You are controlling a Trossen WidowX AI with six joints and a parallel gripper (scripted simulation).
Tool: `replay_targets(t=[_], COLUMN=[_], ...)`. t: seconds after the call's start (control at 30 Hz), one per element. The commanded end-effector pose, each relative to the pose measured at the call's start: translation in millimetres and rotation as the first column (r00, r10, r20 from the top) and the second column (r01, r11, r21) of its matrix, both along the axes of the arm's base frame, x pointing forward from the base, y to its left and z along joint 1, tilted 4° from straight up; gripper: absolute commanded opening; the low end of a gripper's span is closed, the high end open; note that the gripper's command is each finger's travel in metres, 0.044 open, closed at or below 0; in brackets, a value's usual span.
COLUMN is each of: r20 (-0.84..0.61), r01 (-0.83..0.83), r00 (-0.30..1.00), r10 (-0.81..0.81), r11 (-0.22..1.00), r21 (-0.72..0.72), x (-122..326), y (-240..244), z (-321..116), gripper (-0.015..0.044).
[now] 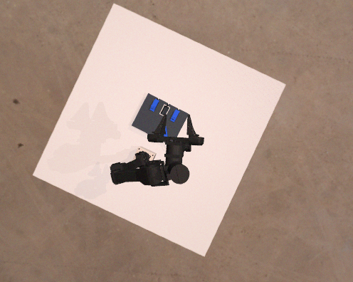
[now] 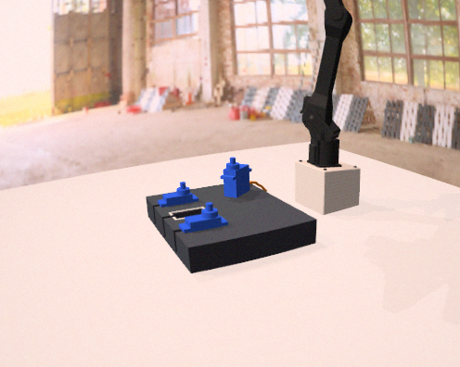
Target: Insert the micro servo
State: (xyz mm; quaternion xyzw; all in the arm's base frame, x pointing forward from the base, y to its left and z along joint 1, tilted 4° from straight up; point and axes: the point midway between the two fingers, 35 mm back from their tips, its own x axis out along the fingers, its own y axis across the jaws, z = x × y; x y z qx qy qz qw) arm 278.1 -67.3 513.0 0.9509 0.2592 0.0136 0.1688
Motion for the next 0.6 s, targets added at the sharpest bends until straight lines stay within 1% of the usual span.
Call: replay_targets(t=[0.0,0.03,0.17,0.57], r20=[-0.003,-0.008,-0.06,-0.305], r01=[0.002,0.005,0.032,0.13], r00=[1.0,1.0,0.998,0.945], r10=[-0.002,-0.005,-0.03,-0.114], r11=[1.0,1.0,0.999,0.991], r21=[0.001,0.004,0.023,0.034], x=[1,2,14,50], y=[0,-1,-4,-8], z=[-1,-3,-21,-110], gripper=[0.0426,0.044,0.044,0.044])
